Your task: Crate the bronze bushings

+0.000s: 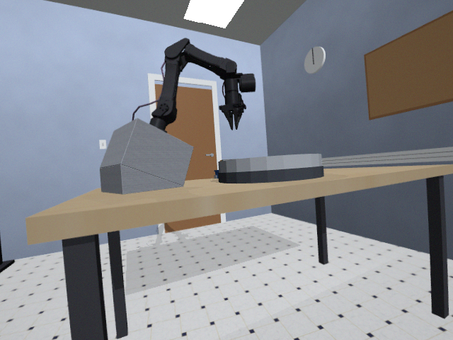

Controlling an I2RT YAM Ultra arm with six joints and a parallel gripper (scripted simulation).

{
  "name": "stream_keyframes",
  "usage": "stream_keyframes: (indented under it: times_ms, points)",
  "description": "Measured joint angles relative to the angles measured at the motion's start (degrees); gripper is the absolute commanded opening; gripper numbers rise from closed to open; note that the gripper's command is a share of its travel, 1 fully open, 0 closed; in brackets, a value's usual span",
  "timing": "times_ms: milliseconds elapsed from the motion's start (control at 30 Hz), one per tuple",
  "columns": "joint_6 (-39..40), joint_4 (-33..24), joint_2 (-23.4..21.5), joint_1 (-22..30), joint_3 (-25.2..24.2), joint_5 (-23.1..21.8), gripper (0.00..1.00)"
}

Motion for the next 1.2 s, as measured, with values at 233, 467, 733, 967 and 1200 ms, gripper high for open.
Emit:
stream_keyframes:
  times_ms: [233, 467, 733, 967, 1200]
  points:
    - [0.0, 0.0, 0.0, 0.0, 0.0, 0.0, 0.18]
    - [0.0, 0.0, 0.0, 0.0, 0.0, 0.0, 0.18]
    - [0.0, 0.0, 0.0, 0.0, 0.0, 0.0, 0.18]
    - [0.0, 0.0, 0.0, 0.0, 0.0, 0.0, 0.18]
    - [0.0, 0.0, 0.0, 0.0, 0.0, 0.0, 0.15]
